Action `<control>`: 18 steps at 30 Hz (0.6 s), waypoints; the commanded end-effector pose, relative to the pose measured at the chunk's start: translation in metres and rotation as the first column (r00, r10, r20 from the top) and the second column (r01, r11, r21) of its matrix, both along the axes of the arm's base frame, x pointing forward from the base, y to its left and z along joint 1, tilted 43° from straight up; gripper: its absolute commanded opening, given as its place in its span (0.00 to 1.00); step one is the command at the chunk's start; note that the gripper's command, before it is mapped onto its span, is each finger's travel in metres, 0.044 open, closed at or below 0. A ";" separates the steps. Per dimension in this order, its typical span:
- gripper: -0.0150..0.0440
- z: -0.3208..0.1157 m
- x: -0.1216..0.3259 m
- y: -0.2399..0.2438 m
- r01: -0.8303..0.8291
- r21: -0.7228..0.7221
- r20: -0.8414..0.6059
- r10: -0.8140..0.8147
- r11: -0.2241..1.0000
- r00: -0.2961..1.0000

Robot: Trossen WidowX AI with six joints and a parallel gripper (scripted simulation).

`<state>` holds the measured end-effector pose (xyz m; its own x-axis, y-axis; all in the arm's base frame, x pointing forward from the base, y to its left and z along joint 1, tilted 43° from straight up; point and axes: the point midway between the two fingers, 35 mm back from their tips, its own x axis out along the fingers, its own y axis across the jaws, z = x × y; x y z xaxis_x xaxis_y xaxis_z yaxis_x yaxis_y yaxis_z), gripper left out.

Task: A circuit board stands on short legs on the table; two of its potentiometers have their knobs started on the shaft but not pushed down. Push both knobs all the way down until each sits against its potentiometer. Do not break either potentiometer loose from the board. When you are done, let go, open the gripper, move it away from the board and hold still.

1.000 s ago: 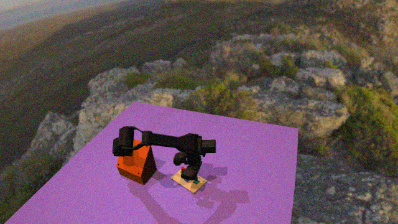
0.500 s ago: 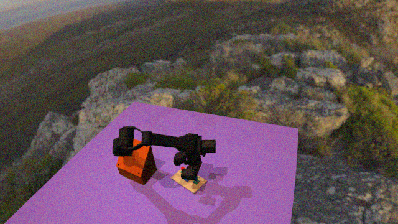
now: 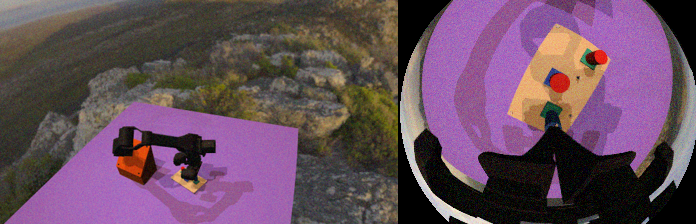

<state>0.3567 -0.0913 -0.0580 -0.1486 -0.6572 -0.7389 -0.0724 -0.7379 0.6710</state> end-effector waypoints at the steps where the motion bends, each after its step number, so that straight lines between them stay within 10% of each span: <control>1: 0.25 -0.011 -0.001 -0.015 0.031 0.000 0.003 -0.031 1.000 1.000; 18: 0.25 -0.014 -0.002 -0.016 0.031 0.000 0.003 -0.031 1.000 1.000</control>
<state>0.3564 -0.0916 -0.0588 -0.1469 -0.6578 -0.7387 -0.0684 -0.7383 0.6710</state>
